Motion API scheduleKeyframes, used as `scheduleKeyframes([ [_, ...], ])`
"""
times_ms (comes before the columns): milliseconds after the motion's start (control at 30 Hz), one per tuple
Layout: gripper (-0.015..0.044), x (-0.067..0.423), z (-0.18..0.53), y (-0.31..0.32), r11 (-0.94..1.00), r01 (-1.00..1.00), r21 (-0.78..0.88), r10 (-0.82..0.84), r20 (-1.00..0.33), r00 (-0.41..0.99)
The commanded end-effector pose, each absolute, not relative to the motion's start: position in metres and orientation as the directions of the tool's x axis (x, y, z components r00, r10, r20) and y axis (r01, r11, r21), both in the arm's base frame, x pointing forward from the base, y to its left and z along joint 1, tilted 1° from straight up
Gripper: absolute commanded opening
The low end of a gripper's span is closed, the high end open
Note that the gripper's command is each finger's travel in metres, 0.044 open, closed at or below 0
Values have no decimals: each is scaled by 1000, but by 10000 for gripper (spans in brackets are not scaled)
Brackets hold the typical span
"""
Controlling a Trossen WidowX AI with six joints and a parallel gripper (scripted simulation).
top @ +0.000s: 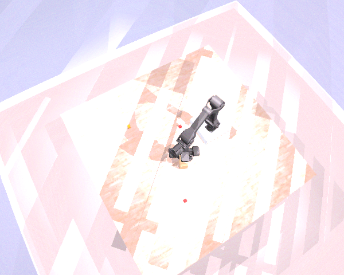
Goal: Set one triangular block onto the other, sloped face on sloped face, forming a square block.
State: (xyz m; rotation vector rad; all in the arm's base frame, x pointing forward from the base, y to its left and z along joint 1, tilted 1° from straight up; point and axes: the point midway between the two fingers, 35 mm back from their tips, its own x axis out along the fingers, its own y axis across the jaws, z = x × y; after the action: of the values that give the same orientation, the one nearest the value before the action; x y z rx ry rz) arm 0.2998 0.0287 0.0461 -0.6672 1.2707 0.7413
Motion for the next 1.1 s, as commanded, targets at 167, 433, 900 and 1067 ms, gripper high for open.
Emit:
scheduleKeyframes([
  [167, 0, 302, 41, 30, 607, -794, -39, 114, -984, 136],
  [433, 0, 303, 36, 31, 607, -794, -39, 114, -984, 136],
  [900, 0, 305, 28, 34, 608, -793, -40, 114, -984, 137],
  [1067, 0, 306, 25, 35, 608, -793, -40, 114, -984, 138],
])
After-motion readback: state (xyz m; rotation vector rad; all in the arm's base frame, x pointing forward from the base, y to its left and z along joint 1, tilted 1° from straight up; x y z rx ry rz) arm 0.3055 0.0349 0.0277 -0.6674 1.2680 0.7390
